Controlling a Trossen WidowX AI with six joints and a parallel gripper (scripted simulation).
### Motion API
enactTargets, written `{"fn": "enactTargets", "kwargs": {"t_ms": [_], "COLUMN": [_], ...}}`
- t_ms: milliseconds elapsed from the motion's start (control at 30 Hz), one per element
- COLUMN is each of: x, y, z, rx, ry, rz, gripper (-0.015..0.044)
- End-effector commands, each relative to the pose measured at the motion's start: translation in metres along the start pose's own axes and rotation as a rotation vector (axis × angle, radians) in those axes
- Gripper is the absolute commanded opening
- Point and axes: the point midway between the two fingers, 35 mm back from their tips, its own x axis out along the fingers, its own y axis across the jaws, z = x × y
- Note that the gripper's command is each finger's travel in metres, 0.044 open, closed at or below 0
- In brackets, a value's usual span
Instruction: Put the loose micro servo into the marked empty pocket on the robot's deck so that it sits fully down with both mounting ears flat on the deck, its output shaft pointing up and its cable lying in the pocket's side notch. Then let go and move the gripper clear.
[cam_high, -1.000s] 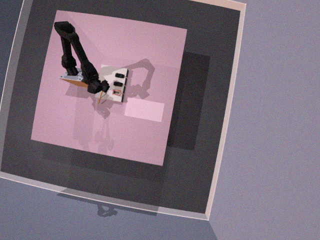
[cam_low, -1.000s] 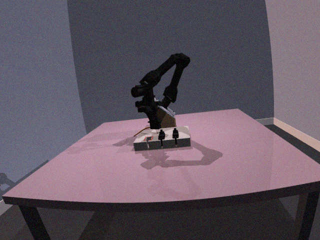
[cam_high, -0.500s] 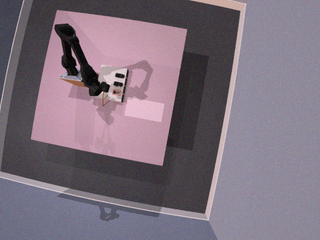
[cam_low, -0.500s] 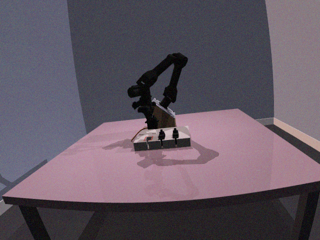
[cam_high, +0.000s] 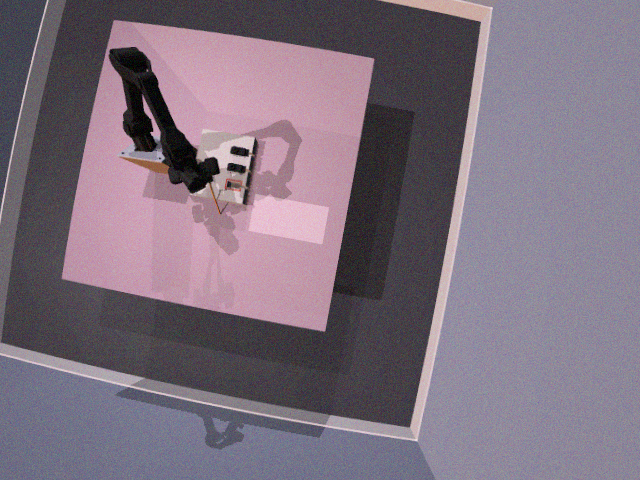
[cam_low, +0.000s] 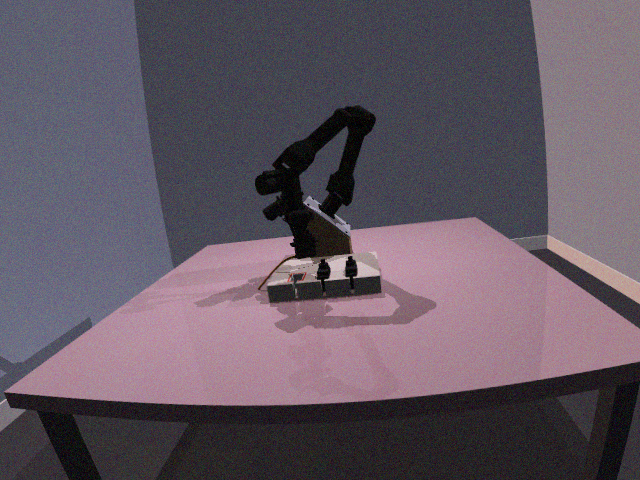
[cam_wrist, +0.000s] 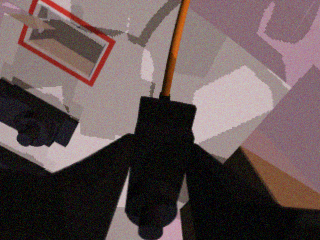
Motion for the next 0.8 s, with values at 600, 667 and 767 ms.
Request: {"fn": "enactTargets", "kwargs": {"t_ms": [600,667,767], "x": [-0.0005,-0.0005,-0.0005], "y": [-0.0006,-0.0006,-0.0006], "z": [0.001,0.001,0.001], "rx": [-0.732,-0.801,-0.905], "ry": [-0.003,-0.002,-0.002], "rz": [-0.003,-0.003,-0.003], "gripper": [0.0,0.0,0.0]}}
